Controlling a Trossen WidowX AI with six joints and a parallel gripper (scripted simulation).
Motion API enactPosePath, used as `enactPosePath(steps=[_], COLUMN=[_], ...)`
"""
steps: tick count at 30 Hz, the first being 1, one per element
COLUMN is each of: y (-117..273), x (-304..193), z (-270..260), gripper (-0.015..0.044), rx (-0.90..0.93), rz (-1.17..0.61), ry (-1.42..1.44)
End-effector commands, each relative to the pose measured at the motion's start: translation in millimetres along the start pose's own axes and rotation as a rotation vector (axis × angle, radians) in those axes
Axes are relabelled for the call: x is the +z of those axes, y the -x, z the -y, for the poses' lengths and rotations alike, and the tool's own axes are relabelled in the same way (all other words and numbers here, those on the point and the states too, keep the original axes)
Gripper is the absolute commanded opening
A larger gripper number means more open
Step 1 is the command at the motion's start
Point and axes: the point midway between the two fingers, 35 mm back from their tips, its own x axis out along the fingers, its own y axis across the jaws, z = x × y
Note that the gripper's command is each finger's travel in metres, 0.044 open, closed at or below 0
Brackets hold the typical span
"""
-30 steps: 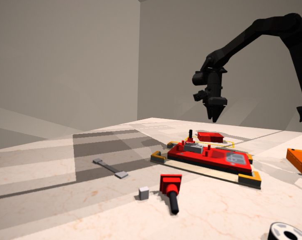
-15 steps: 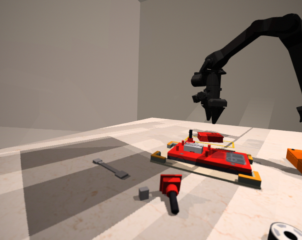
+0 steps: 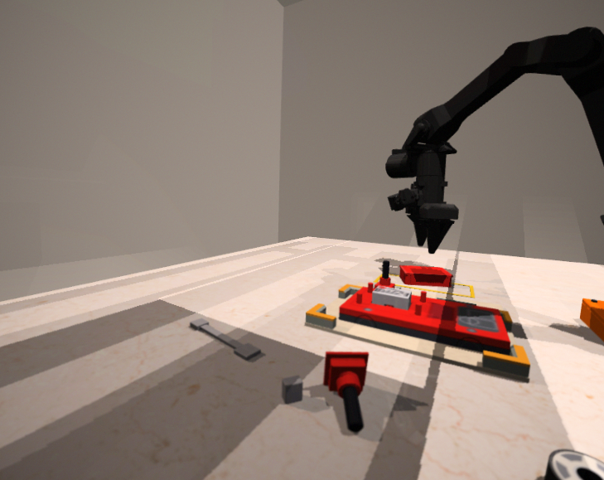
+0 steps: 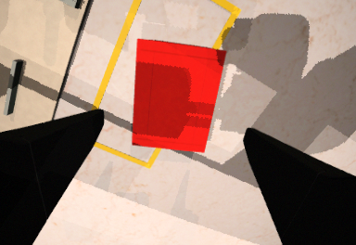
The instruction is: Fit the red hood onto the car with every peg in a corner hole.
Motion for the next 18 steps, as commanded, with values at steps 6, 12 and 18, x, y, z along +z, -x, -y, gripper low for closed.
enactPosePath(steps=[6,12,18], y=[-8,-11,-15], x=[-1,-1,-1], z=[-2,-1,-1], gripper=[0.0440,0.0440,0.0440], rx=[0.009,0.009,0.009], rz=[-0.003,-0.003,-0.003], ry=[0.005,0.005,0.005])
